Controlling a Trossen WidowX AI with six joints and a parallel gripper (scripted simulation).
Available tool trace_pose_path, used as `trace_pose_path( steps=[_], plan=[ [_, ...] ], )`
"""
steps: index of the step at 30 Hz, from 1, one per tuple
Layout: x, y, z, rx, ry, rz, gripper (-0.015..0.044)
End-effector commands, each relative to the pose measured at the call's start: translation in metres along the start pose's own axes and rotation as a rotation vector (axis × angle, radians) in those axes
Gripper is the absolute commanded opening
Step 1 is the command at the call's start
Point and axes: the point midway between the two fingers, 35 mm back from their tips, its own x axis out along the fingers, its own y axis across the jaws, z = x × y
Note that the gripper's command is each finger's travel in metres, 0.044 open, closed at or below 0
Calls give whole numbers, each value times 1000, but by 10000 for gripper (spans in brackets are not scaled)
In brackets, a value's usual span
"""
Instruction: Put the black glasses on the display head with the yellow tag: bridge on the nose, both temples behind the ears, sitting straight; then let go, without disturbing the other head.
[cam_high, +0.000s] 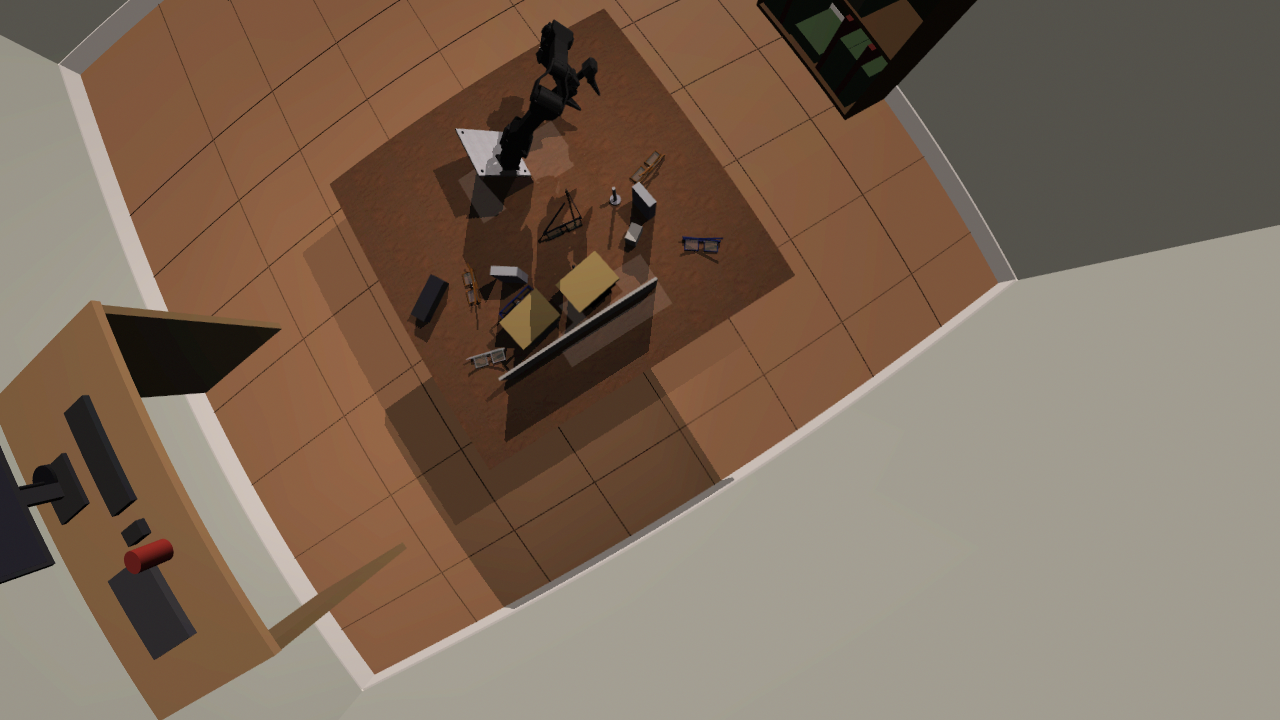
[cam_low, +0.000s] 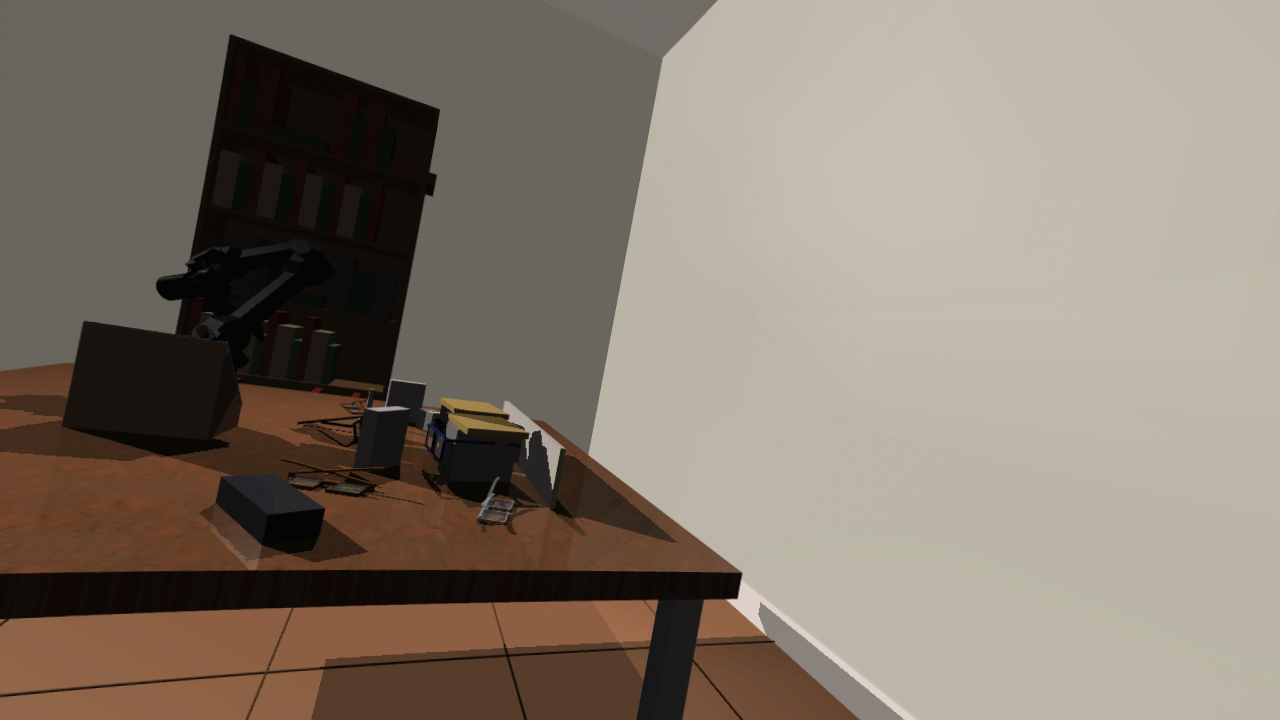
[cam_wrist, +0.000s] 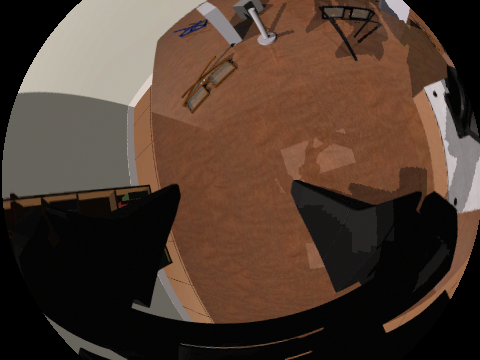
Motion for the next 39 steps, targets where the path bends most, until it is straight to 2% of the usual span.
trace_pose_path(
  steps=[1, 8, 10, 17, 28, 39],
  plan=[
    [0, 0, 0, 0, 0, 0, 426],
    [0, 0, 0, 0, 0, 0, 440],
    [4, -3, 3, -11, -29, -21, 387],
    [39, -30, 36, -87, -299, -256, 204],
    [76, -76, 98, -47, -580, -716, 200],
    [93, -118, 156, 225, -618, -1116, 200]
  ],
)
